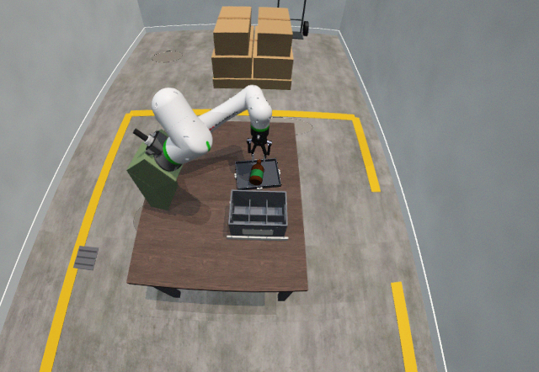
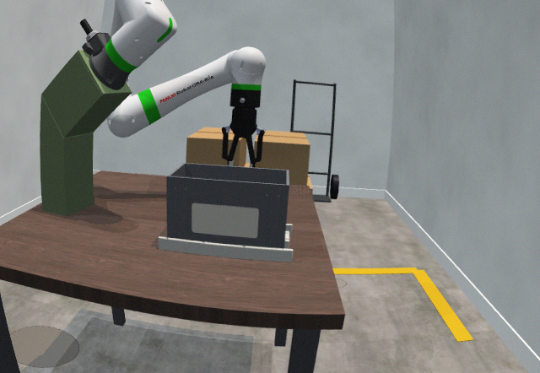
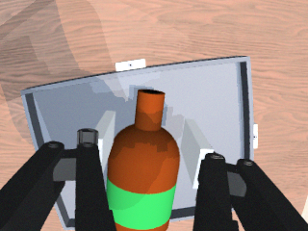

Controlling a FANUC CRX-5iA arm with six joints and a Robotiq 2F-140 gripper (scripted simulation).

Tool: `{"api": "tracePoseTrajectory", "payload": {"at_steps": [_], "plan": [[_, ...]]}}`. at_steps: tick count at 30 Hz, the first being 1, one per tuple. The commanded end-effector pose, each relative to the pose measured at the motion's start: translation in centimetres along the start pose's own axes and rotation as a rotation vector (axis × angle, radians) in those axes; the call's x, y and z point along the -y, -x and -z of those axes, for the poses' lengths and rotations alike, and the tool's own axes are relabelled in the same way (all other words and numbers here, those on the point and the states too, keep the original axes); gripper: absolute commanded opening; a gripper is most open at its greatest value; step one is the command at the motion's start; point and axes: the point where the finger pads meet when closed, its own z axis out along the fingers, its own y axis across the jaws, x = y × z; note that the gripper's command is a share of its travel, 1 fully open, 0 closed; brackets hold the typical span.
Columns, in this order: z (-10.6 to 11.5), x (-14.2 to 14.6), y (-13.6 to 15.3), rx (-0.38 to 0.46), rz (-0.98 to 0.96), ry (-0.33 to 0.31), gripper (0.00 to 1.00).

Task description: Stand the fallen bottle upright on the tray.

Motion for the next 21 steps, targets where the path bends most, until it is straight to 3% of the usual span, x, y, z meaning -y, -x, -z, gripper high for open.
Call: {"api": "tracePoseTrajectory", "payload": {"at_steps": [1, 21], "plan": [[-0.31, -0.01, -0.01, 0.0, 0.0, 0.0, 0.38], [-0.66, -0.01, -0.01, 0.0, 0.0, 0.0, 0.38]]}}
